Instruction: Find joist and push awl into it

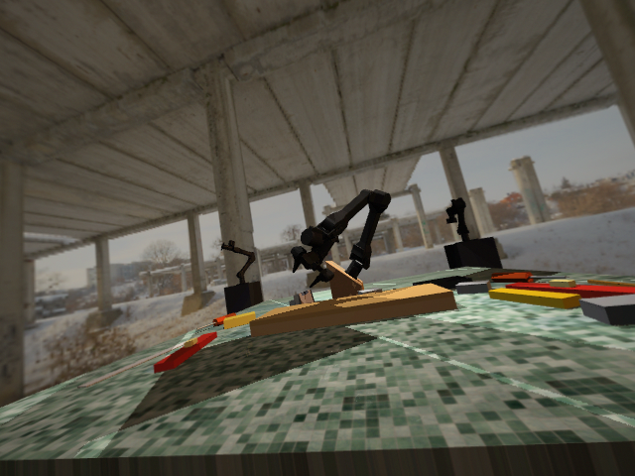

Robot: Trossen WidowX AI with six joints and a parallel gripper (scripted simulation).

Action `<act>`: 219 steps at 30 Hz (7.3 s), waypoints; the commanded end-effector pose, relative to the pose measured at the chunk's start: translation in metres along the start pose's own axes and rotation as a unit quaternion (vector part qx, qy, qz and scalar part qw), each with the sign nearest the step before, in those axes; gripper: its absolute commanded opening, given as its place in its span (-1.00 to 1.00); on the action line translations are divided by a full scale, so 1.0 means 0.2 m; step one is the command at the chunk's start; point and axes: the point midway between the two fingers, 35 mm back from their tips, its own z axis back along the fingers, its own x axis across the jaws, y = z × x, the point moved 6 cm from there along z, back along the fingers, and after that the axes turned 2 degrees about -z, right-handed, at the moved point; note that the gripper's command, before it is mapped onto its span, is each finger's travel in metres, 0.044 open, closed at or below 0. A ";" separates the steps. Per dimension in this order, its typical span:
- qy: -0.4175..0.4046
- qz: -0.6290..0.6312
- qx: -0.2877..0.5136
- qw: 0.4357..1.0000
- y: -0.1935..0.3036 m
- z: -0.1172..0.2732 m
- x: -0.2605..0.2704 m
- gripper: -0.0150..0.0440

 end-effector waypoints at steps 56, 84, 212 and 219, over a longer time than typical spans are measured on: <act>-0.292 0.655 -0.343 0.606 -0.02 -0.52 -0.40 1.00; -0.292 0.655 -0.343 0.606 -0.02 -0.57 -0.35 1.00; -0.212 0.685 -0.263 0.646 0.00 -0.43 -0.33 -0.49; -0.198 0.688 -0.252 0.651 0.00 -0.42 -0.32 -0.49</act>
